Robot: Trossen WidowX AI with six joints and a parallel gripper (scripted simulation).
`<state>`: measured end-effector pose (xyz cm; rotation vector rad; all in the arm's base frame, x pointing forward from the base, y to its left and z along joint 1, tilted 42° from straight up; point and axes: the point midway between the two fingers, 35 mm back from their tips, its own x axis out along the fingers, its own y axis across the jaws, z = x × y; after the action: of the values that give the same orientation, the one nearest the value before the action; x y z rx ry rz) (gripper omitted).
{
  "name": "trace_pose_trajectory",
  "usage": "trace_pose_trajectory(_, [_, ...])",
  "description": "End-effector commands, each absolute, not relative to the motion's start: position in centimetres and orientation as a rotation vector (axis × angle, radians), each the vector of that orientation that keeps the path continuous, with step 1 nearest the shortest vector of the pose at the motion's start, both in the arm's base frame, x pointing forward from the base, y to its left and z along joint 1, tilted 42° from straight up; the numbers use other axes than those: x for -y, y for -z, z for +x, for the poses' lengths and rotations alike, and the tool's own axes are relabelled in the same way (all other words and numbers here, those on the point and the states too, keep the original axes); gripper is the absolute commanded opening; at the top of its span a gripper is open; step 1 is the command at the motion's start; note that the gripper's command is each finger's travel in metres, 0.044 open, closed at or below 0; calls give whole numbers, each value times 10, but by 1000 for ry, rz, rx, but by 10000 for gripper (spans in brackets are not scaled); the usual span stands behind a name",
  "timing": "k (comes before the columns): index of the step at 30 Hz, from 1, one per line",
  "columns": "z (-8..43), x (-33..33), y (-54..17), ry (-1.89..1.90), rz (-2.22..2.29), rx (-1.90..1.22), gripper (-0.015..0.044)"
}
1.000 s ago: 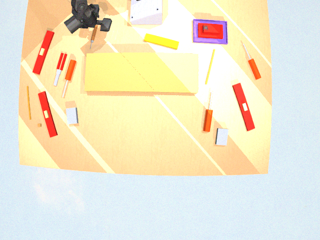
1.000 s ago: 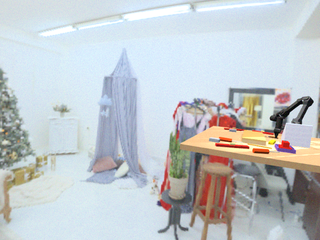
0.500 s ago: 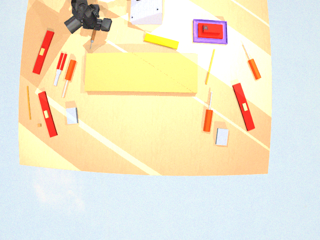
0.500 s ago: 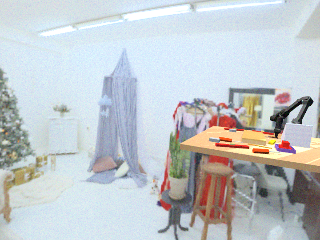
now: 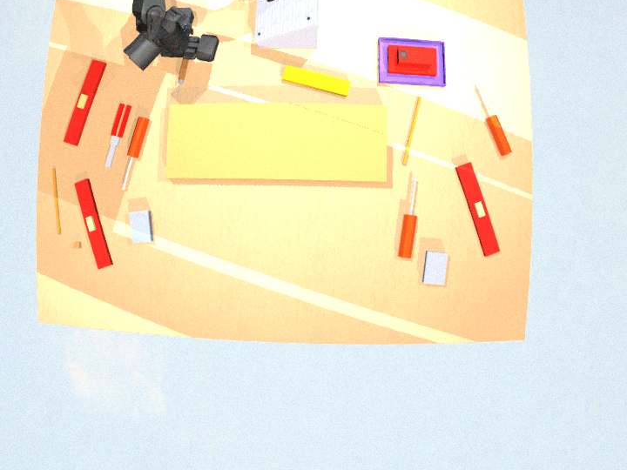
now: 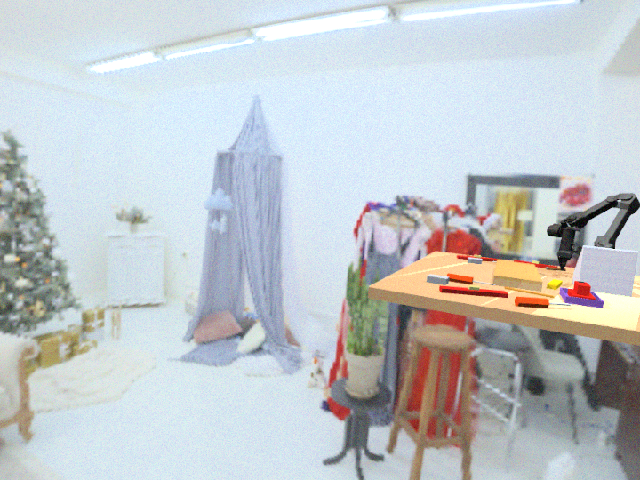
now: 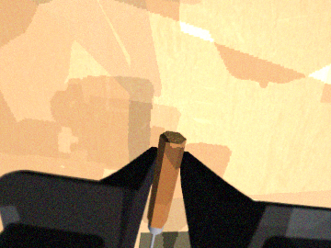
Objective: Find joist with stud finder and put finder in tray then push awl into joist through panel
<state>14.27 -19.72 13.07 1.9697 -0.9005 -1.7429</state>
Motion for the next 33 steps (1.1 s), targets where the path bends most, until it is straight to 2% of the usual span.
trace_pose_trajectory(1, [146,186,-147,1727,1980,914,0])
trace_pose_trajectory(21, [137,137,-203,1711,1966,912,0])
trace_pose_trajectory(33, [149,133,-195,1659,1923,555,0])
